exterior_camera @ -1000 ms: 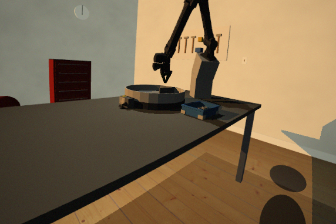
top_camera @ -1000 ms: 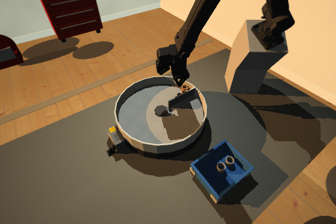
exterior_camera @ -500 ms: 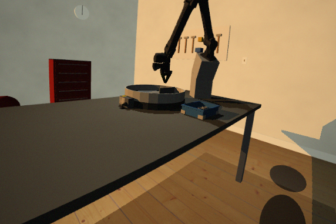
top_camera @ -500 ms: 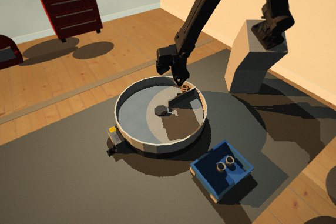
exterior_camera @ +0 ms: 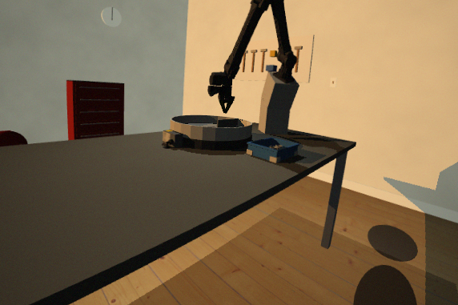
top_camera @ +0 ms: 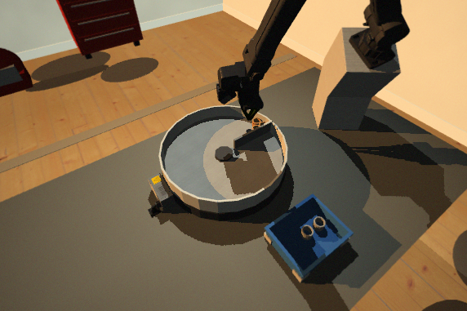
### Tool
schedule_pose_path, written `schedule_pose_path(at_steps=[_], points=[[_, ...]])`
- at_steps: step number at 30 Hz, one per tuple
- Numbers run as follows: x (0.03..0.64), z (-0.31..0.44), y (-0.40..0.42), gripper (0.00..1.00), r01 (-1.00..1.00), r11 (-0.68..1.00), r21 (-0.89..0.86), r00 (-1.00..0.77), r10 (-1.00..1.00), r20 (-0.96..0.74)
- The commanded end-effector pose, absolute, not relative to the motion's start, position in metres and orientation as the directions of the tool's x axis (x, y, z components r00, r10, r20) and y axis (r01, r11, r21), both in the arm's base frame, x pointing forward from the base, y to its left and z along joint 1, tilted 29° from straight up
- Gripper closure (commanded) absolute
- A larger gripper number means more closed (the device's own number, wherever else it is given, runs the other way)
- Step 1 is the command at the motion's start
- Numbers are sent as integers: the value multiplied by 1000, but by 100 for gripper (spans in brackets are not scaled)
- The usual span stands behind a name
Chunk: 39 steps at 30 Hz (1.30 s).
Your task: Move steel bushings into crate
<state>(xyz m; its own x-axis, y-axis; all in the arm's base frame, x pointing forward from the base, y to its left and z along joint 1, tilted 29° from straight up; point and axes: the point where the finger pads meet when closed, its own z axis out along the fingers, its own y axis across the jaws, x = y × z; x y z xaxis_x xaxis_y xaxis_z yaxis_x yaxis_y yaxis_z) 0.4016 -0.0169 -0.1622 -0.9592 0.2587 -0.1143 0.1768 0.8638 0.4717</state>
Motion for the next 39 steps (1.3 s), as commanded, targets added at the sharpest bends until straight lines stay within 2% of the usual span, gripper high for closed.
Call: schedule_pose_path(at_steps=[1, 39], points=[[411, -151, -28, 87, 169, 865, 472, -950, 271, -155], [408, -152, -28, 87, 170, 865, 472, -951, 270, -153]])
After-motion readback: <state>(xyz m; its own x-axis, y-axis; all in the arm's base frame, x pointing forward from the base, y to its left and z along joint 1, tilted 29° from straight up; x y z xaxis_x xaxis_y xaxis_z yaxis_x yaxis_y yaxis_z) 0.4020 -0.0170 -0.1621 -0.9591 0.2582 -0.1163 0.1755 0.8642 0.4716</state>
